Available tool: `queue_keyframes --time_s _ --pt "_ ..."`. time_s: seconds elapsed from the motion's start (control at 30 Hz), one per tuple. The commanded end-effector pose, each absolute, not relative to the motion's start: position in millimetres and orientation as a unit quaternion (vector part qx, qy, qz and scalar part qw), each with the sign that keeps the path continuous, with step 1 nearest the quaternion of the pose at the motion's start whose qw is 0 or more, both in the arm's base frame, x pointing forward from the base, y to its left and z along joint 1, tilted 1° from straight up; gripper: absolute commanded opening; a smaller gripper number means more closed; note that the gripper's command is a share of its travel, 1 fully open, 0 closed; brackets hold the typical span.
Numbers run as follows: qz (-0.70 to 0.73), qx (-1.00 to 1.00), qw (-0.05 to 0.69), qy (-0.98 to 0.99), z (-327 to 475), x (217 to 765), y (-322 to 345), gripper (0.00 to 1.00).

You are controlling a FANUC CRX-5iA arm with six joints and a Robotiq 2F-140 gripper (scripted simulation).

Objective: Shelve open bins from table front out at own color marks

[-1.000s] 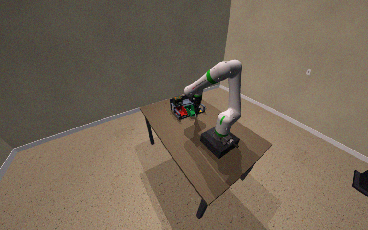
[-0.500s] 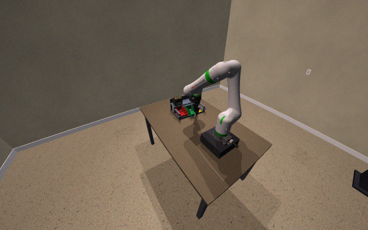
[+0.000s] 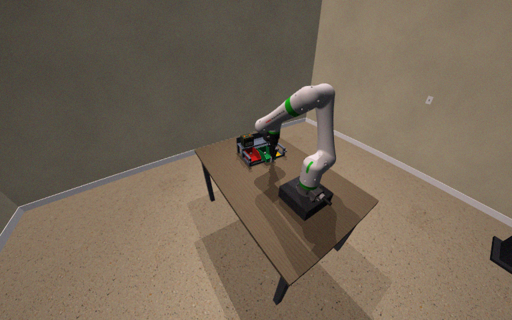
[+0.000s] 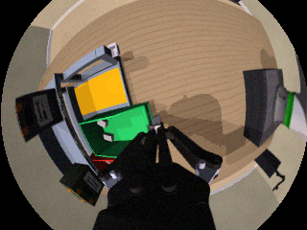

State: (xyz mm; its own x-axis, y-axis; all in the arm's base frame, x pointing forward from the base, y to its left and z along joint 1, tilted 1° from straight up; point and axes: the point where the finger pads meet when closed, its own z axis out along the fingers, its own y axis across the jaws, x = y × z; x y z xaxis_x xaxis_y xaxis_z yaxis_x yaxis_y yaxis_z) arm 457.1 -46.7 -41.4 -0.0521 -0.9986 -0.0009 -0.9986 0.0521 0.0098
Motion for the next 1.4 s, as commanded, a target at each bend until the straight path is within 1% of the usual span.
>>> queue_keyframes --time_s 0.0,1.37 --pt "-0.004 0.688 0.003 -0.725 -41.2 457.3 -46.7 0.00" --pt "-0.004 0.688 0.003 -0.725 -41.3 461.4 -46.9 0.00"
